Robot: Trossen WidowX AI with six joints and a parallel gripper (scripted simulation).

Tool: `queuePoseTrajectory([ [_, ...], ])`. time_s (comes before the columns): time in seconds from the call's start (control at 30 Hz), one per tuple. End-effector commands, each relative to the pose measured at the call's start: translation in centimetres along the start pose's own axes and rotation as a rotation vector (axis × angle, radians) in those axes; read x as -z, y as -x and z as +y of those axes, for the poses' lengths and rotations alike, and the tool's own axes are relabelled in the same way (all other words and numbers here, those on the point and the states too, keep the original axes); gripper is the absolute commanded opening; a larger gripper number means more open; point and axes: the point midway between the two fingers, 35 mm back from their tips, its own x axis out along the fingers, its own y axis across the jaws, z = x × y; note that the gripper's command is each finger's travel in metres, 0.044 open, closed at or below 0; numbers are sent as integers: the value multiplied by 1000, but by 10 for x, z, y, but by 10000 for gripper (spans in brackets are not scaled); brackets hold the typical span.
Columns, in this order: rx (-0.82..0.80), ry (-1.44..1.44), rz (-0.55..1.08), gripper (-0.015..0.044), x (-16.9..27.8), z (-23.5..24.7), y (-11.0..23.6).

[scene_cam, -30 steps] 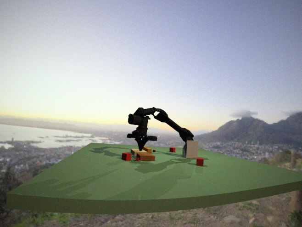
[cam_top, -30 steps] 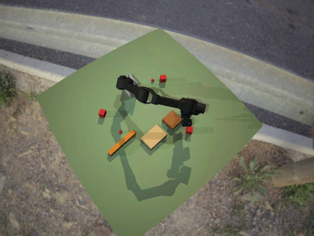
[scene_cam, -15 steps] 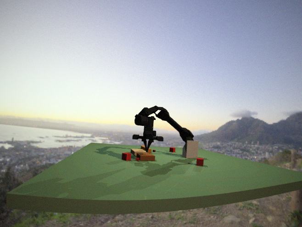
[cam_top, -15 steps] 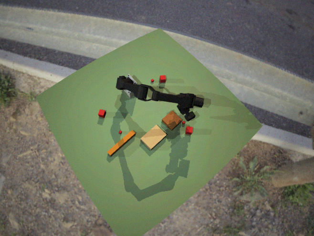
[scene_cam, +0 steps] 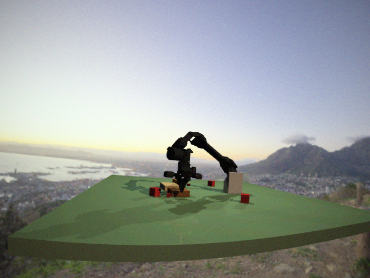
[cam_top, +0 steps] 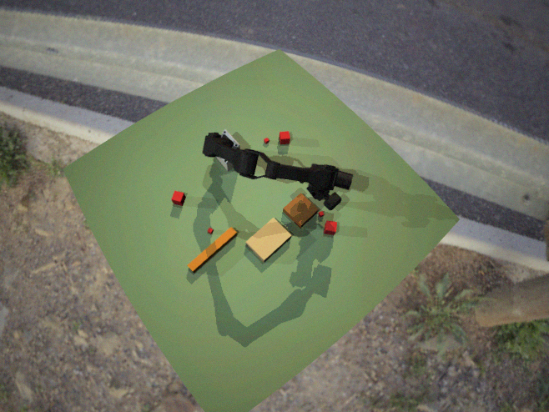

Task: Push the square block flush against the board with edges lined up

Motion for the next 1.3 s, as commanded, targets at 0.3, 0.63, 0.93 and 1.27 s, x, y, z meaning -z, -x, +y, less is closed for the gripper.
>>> queuePoseTrajectory([
  [0.3, -14, 20, 12, 0, 9, 5, -21],
  [0.63, -14, 21, 12, 0, 26, 4, -21],
  [0.93, -14, 21, 13, 0, 40, 3, -21],
  [1.27, -15, 21, 15, 0, 57, 4, -21],
])
